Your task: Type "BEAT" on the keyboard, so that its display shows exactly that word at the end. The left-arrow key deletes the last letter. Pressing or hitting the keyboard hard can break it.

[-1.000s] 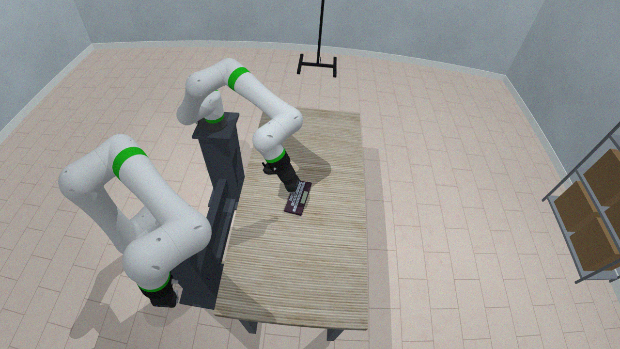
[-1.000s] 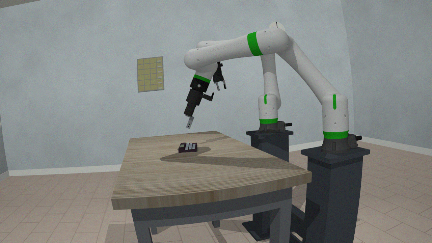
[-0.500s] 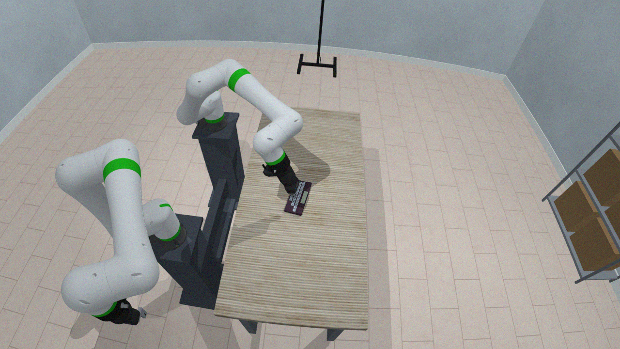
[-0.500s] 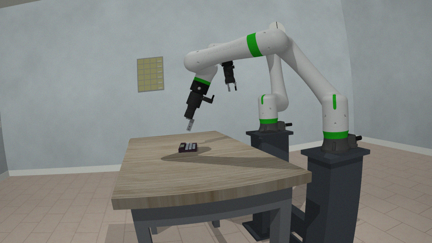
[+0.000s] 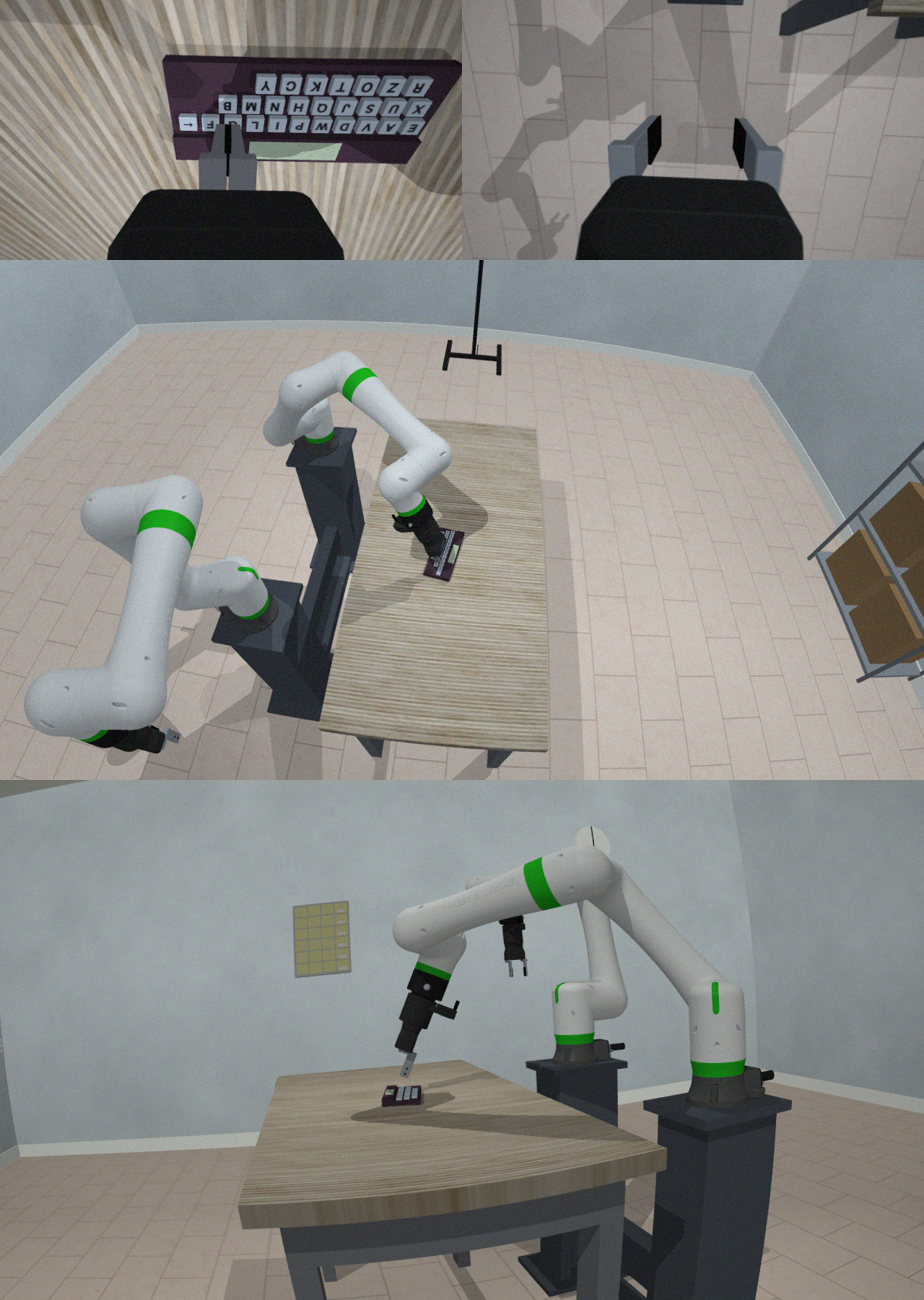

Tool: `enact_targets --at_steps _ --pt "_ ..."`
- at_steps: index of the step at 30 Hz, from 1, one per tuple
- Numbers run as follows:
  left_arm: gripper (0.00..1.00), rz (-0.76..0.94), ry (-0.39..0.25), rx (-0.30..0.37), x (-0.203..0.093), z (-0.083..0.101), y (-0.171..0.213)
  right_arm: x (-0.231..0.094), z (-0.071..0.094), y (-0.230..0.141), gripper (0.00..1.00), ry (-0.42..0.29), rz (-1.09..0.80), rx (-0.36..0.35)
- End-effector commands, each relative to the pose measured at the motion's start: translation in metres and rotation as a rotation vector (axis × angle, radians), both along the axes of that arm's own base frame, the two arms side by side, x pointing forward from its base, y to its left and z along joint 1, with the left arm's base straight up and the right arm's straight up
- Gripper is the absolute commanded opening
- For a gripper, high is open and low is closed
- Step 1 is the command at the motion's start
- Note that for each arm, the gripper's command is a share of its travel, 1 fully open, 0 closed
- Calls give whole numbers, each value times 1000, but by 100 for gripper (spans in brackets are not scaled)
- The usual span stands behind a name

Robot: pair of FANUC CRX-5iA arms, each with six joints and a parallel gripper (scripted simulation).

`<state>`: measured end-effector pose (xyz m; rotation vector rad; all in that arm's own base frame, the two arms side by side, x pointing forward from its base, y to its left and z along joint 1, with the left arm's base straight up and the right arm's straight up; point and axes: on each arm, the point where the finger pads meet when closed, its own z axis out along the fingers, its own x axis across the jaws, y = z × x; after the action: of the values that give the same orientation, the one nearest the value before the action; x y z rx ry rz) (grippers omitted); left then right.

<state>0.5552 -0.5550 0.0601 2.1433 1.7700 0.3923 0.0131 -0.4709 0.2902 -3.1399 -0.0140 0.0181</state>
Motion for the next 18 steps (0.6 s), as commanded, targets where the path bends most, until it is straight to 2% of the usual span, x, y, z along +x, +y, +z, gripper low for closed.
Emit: enact_targets --at_steps 1,18 --pt "0 0 -2 -2 1 -7 -1 -10 0 -4 100 -10 -6 -1" --pt "0 0 -2 -2 1 -15 -1 -13 -1 -4 100 -12 -8 -2"
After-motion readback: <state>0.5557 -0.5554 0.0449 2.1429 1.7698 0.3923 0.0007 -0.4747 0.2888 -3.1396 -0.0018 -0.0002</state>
